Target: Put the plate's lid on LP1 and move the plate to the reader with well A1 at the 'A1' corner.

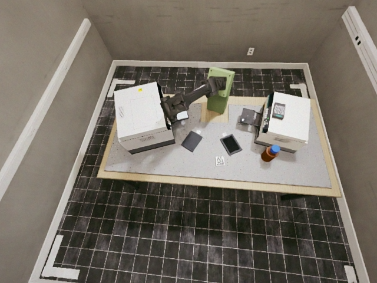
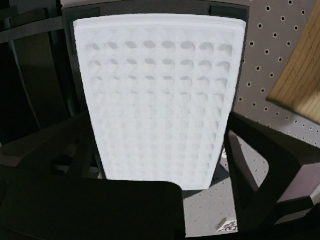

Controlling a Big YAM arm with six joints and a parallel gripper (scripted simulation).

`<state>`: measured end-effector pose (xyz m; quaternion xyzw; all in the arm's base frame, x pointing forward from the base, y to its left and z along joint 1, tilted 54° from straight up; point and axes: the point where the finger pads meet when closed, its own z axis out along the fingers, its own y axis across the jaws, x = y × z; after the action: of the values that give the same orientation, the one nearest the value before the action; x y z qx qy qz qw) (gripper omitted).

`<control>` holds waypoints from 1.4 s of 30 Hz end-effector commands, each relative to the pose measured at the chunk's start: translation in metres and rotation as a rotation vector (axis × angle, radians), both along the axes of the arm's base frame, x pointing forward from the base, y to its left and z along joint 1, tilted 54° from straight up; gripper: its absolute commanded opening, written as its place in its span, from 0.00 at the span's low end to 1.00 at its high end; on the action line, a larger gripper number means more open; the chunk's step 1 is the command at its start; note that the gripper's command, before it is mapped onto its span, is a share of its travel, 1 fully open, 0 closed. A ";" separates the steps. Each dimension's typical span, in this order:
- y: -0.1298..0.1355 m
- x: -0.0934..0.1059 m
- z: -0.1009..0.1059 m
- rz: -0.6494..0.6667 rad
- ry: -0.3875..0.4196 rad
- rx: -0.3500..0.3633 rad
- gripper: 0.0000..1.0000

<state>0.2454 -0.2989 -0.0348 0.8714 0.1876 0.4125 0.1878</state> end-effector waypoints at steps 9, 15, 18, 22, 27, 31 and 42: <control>-0.007 0.022 -0.005 0.030 -0.003 -0.003 0.86; -0.007 0.023 -0.005 0.032 -0.003 -0.003 0.86; -0.007 0.024 -0.006 0.033 -0.003 -0.003 0.86; -0.001 -0.007 0.003 -0.015 0.000 0.004 0.86; -0.007 -0.003 0.008 -0.001 -0.002 -0.017 0.86; -0.011 -0.006 0.013 -0.006 -0.008 -0.030 0.86; -0.002 -0.015 0.008 -0.014 0.002 -0.004 0.86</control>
<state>0.2409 -0.2987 -0.0318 0.8716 0.1879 0.4128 0.1862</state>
